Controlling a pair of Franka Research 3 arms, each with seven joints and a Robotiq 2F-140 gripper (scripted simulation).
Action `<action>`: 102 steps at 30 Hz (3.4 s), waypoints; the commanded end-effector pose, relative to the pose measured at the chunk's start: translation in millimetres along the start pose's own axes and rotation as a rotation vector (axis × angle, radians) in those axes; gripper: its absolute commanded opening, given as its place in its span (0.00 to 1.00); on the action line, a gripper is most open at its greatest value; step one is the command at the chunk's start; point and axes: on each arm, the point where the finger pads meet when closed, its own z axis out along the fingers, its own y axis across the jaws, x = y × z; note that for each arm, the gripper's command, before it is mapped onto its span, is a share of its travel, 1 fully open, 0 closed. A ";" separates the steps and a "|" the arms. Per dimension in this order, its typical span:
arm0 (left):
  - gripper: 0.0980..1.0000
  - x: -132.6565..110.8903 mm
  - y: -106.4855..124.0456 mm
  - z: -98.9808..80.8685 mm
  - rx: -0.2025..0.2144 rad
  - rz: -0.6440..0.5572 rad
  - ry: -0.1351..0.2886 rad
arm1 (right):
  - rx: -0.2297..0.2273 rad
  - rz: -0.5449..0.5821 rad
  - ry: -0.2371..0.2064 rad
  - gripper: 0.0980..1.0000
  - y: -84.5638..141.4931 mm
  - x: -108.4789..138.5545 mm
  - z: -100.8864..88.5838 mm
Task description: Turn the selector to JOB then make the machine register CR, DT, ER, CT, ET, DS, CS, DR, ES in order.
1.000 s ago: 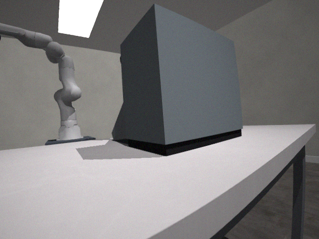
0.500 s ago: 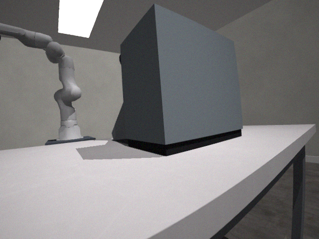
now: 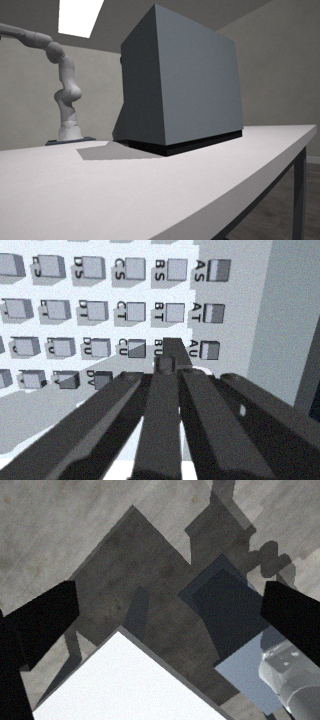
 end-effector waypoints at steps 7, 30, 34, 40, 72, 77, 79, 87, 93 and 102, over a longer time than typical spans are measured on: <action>0.00 -0.8 2.3 0.0 -0.004 0.005 -0.004 | -0.002 -0.004 -0.001 1.00 1.5 -0.3 -0.3; 0.00 -0.8 2.3 3.0 -0.004 0.005 -0.004 | -0.002 -0.004 -0.001 1.00 1.5 -0.3 -0.3; 0.00 -0.8 2.3 3.9 -0.004 0.005 -0.004 | -0.002 -0.004 -0.001 1.00 1.5 -0.3 -0.3; 0.00 -0.9 2.3 6.5 -0.004 0.005 -0.004 | -0.002 -0.004 -0.001 1.00 1.5 -0.3 -0.3; 0.00 -0.9 2.3 10.7 -0.004 0.005 -0.004 | -0.002 -0.004 -0.001 1.00 1.5 -0.3 -0.3; 0.00 -0.9 2.3 10.7 -0.004 0.005 -0.004 | -0.002 -0.004 -0.001 1.00 1.5 -0.3 -0.3; 0.00 -0.9 2.3 10.7 -0.004 0.005 -0.004 | -0.002 -0.004 -0.001 1.00 1.5 -0.3 -0.3; 0.00 -0.9 2.3 10.8 -0.004 0.005 -0.004 | -0.002 -0.004 -0.001 1.00 1.5 -0.3 -0.3; 0.00 -0.9 2.3 11.5 -0.004 0.005 -0.004 | -0.002 -0.004 -0.001 1.00 1.5 -0.3 -0.3; 0.00 -0.9 2.3 11.9 -0.004 0.005 -0.004 | -0.002 -0.004 -0.001 1.00 1.5 -0.3 -0.3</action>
